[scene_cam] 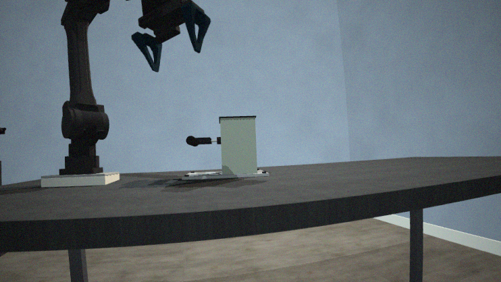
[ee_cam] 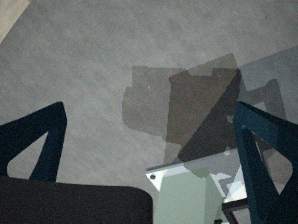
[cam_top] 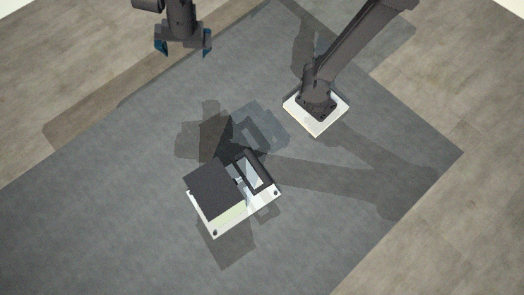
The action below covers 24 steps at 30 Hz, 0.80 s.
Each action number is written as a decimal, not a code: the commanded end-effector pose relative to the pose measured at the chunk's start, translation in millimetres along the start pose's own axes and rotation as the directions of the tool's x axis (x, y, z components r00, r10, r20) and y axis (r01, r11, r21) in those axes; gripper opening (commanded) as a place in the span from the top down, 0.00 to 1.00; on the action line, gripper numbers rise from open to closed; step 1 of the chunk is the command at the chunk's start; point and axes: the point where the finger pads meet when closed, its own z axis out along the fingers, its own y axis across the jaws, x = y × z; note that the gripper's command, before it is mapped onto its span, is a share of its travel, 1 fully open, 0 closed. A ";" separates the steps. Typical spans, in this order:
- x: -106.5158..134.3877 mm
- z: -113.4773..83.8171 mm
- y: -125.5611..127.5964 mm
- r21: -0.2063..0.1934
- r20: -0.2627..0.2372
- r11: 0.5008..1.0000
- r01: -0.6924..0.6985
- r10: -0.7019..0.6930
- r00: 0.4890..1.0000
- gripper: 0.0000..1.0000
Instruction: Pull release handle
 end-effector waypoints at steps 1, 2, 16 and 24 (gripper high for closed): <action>-0.3 -3.6 2.2 -0.010 0.002 1.000 0.000 0.000 1.000 0.00; -0.3 -3.6 2.2 -0.010 0.002 1.000 0.000 0.000 1.000 0.00; -0.3 -3.6 2.2 -0.010 0.002 1.000 0.000 0.000 1.000 0.00; 30.0 -1.0 -16.0 0.009 -0.004 0.999 0.051 -0.051 0.999 0.00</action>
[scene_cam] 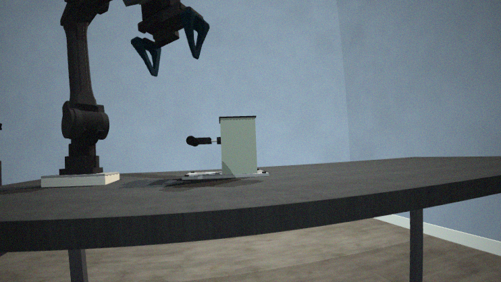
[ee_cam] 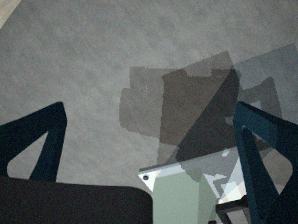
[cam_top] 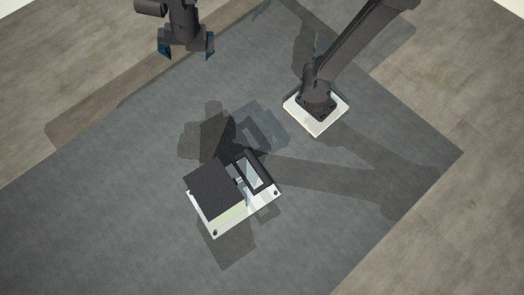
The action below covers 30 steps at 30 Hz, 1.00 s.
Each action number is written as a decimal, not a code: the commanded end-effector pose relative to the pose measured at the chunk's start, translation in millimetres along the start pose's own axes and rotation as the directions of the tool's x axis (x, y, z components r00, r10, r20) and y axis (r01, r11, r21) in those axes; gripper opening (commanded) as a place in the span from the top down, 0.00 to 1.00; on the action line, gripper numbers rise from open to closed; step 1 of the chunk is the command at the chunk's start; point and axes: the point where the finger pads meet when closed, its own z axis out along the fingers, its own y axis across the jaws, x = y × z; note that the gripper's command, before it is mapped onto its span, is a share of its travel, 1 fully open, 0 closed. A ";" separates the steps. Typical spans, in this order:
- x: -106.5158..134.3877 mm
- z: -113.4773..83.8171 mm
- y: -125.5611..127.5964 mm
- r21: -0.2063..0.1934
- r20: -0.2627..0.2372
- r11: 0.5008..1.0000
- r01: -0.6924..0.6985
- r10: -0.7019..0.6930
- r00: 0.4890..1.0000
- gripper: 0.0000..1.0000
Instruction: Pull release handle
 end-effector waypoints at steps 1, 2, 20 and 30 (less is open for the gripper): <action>36.8 -5.9 -15.0 -0.002 -0.004 0.998 0.062 -0.062 0.998 0.00; 50.0 -4.6 -22.4 0.006 -0.006 0.996 0.083 -0.083 0.996 0.00; 111.4 1.1 -59.8 0.042 -0.019 0.982 0.185 -0.184 0.983 0.00; 109.7 -1.7 -57.2 0.039 -0.016 0.984 0.174 -0.173 0.985 0.00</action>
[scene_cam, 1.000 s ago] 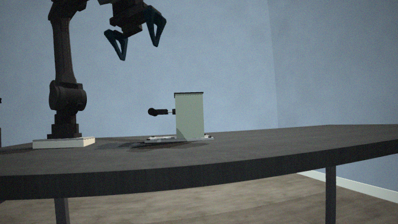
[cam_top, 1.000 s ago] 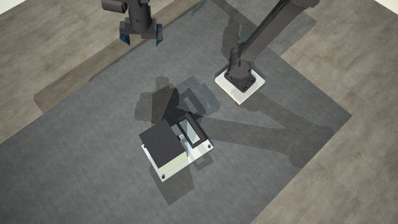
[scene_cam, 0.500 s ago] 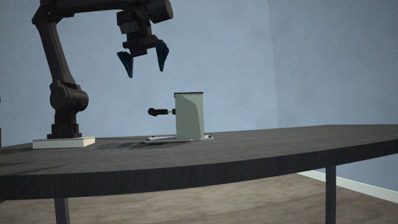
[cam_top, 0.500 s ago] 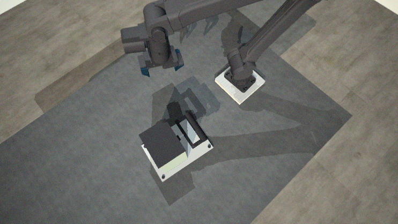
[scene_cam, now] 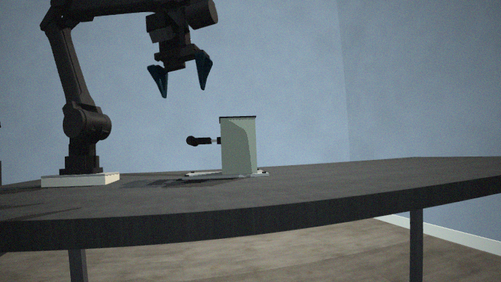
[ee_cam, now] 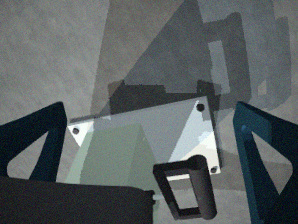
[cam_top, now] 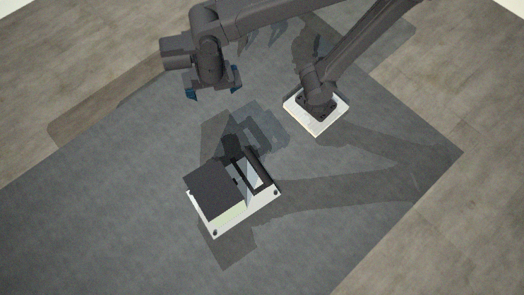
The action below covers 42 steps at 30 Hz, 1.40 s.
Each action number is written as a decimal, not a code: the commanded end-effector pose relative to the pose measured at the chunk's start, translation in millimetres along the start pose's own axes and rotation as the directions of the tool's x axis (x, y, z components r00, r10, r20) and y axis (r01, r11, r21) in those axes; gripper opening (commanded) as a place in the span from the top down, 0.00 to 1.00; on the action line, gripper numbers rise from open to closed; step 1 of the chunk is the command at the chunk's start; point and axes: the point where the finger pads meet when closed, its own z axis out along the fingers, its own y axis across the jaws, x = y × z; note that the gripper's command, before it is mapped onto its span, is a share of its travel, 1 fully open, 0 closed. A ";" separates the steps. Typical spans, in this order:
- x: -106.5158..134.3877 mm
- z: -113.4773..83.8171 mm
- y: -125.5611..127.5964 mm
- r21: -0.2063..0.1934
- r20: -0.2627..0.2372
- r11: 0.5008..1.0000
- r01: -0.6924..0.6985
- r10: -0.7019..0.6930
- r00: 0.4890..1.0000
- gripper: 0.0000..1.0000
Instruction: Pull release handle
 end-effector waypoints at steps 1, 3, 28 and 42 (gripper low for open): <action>-5.5 -10.9 8.0 -0.021 0.008 0.999 -0.025 0.025 1.000 0.00; -6.1 -11.7 8.7 -0.022 0.008 0.999 -0.027 0.027 1.000 0.00; 65.9 -2.1 -17.8 0.014 -0.006 0.996 0.083 -0.083 0.997 0.00; 116.6 8.9 -36.7 0.049 -0.019 0.984 0.173 -0.172 0.985 0.00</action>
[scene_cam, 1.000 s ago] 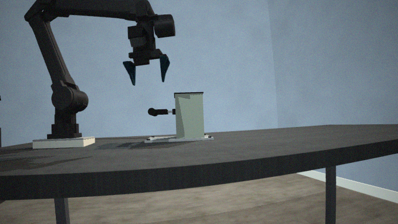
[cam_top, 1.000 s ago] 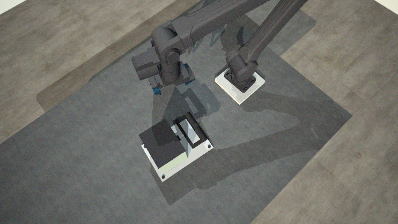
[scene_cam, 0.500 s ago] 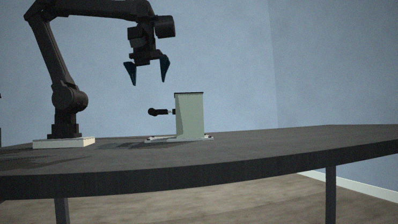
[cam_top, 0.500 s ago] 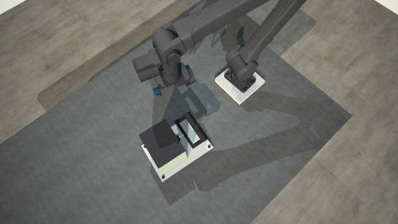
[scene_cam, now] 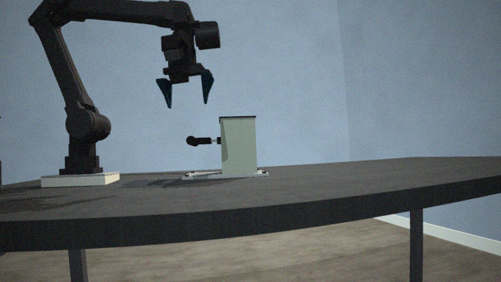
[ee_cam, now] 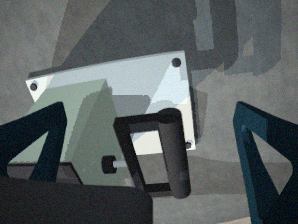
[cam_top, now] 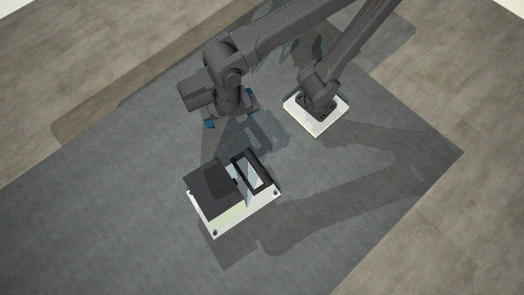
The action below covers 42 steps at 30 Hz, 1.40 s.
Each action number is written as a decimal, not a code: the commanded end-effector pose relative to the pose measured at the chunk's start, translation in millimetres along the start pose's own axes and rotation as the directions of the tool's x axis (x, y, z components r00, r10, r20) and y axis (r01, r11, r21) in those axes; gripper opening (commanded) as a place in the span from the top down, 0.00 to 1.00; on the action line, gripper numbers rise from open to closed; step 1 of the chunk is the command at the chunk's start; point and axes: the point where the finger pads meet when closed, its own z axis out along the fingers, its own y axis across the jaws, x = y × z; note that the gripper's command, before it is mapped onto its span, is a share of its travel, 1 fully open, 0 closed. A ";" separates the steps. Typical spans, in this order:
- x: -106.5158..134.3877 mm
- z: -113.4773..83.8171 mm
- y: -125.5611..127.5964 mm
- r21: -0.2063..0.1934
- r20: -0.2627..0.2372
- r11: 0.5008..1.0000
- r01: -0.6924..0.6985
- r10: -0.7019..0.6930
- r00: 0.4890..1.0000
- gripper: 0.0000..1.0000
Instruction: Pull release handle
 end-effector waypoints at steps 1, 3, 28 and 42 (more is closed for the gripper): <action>53.7 2.4 -8.3 0.015 -0.009 0.997 0.079 -0.078 0.997 0.00; 80.2 6.3 -14.7 0.029 -0.014 0.993 0.118 -0.118 0.993 0.00; 129.7 9.5 -20.4 0.040 -0.029 0.982 0.183 -0.182 0.983 0.00; 125.6 13.1 -24.8 0.052 -0.024 0.981 0.185 -0.184 0.983 1.00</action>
